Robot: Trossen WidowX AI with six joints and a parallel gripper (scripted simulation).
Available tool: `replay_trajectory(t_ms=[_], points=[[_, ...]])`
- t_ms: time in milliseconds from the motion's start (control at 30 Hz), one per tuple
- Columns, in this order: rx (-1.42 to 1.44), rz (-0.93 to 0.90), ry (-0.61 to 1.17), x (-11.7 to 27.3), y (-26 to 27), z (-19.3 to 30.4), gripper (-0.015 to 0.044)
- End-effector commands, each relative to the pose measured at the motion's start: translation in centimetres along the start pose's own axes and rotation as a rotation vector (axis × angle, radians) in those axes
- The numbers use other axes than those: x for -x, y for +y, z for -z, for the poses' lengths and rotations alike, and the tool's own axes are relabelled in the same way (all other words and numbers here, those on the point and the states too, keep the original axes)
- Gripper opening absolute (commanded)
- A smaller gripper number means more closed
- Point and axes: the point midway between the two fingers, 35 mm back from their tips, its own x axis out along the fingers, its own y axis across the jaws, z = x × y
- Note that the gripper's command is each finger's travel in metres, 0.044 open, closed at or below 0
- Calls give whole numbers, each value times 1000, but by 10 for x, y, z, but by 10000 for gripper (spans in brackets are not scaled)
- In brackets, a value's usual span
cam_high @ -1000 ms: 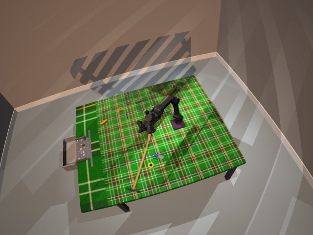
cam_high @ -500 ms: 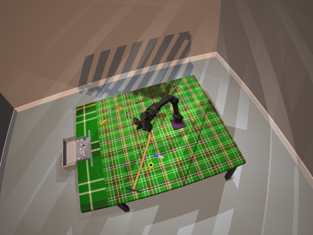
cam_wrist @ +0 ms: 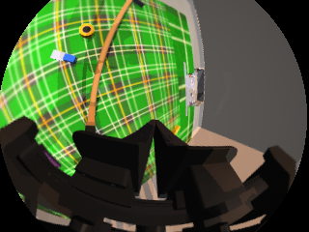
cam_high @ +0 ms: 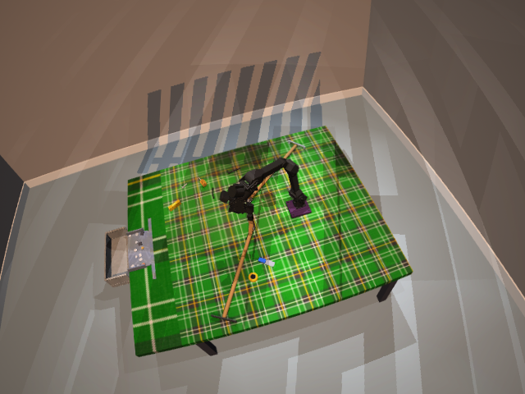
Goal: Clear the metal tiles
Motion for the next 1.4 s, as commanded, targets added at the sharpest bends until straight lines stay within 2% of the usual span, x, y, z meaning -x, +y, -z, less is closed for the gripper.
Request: replay_trajectory(t_ms=[0, 667, 1367], points=[[-81, -50, 38, -8, 5, 19, 0], [-435, -201, 194, -22, 17, 93, 0], [-838, -337, 375, -20, 41, 162, 0]])
